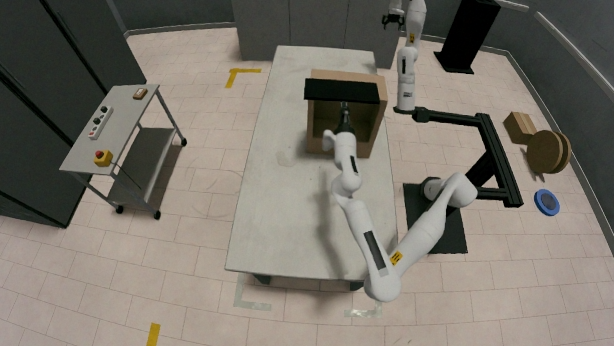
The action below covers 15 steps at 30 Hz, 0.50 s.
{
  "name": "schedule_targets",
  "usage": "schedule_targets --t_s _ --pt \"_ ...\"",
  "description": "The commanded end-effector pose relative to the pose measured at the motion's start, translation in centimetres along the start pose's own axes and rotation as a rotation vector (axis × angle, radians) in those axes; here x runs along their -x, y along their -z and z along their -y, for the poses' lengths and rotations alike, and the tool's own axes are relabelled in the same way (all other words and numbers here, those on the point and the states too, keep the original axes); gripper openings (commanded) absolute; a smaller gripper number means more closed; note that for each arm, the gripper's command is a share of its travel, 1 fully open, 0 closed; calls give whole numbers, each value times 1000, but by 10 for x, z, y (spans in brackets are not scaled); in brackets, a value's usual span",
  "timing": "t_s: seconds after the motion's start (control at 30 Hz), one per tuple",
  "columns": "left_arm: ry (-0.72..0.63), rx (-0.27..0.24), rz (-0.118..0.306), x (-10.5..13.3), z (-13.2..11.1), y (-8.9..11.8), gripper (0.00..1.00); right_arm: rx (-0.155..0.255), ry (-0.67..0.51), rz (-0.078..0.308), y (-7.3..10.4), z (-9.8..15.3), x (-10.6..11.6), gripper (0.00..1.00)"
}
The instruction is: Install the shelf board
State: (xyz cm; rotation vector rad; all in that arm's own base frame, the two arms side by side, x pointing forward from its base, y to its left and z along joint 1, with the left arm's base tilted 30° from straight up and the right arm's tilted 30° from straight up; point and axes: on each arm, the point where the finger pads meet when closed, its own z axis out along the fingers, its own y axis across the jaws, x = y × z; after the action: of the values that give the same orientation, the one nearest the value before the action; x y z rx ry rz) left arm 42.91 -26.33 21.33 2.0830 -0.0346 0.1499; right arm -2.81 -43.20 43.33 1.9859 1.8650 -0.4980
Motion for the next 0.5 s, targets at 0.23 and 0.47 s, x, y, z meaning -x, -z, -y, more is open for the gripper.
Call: schedule_targets --t_s 0.23,0.47 --pt "-1 0 0 -1 1 -7 432 0 0 1 0 0 0 1000" --pt "-1 0 0 -1 1 -10 432 0 0 1 0 0 0 1000"
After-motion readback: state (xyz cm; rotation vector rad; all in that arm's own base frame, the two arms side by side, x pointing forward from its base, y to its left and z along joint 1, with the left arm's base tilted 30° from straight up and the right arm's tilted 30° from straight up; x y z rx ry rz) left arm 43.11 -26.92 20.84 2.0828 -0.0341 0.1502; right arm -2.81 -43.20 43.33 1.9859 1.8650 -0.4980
